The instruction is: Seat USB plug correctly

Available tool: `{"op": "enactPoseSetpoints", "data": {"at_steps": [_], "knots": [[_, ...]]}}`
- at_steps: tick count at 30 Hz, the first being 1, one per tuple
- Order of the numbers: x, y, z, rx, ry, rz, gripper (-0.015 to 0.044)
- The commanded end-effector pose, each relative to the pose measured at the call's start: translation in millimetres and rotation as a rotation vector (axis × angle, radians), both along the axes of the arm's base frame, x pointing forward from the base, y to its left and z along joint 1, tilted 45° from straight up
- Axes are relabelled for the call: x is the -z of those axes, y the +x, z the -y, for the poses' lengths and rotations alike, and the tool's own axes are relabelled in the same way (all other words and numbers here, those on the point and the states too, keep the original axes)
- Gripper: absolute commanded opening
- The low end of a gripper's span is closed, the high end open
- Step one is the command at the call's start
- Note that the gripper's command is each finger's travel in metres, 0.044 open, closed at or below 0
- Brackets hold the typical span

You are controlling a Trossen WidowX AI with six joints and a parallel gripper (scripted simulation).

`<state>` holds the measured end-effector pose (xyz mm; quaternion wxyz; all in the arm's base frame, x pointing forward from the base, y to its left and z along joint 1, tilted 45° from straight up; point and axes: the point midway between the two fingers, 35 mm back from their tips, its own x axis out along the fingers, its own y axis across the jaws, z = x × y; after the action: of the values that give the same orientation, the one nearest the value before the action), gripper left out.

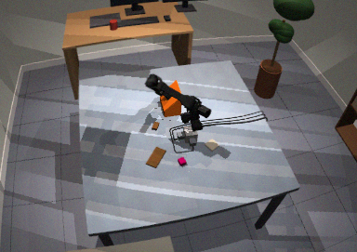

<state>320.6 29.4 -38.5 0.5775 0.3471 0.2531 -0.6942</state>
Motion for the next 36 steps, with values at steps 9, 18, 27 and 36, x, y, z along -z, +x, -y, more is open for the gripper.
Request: {"op": "enactPoseSetpoints", "data": {"at_steps": [9,18,27,36], "knots": [[1.4,-0.3,1.2,-0.003,0.0,-0.003,0.0],[2.1,-0.5,2.0,-0.003,0.0,-0.003,0.0],[2.9,-0.6,2.7,-0.003,0.0,-0.003,0.0],[3.7,-0.7,3.5,-0.003,0.0,-0.003,0.0]]}}
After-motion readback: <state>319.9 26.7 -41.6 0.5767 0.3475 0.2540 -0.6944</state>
